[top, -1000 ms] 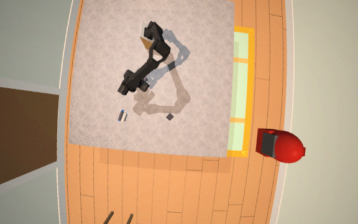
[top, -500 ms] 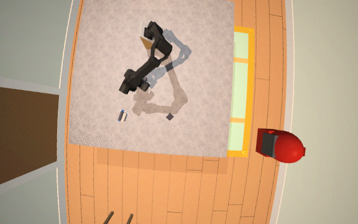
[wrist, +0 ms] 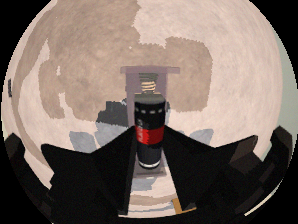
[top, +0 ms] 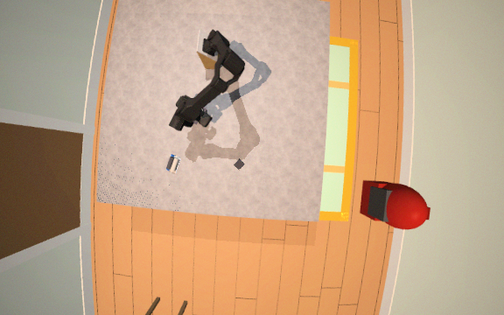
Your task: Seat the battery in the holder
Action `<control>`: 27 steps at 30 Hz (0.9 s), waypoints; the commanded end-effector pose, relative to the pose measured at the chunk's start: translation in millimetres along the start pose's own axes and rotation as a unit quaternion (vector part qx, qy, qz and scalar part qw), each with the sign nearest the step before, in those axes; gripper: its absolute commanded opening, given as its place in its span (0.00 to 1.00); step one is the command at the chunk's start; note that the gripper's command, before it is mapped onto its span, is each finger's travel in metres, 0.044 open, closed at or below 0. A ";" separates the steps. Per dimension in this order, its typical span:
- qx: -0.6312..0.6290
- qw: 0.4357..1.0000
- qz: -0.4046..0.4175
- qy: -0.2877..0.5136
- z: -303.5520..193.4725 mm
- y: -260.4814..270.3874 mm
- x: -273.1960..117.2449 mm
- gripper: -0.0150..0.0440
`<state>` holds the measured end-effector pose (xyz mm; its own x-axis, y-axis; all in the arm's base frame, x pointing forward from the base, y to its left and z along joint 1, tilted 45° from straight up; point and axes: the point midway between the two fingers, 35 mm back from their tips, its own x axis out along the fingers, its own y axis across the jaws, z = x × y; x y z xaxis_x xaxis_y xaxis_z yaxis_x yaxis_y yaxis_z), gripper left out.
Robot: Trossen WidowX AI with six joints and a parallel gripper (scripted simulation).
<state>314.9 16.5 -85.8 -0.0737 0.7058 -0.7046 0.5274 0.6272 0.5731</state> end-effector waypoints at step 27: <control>-0.002 1.000 0.000 -0.004 -4.1 -0.1 -15.0 0.56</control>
<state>312.9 8.4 -75.2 -0.0616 0.7052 -0.7063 0.5300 0.6228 0.5756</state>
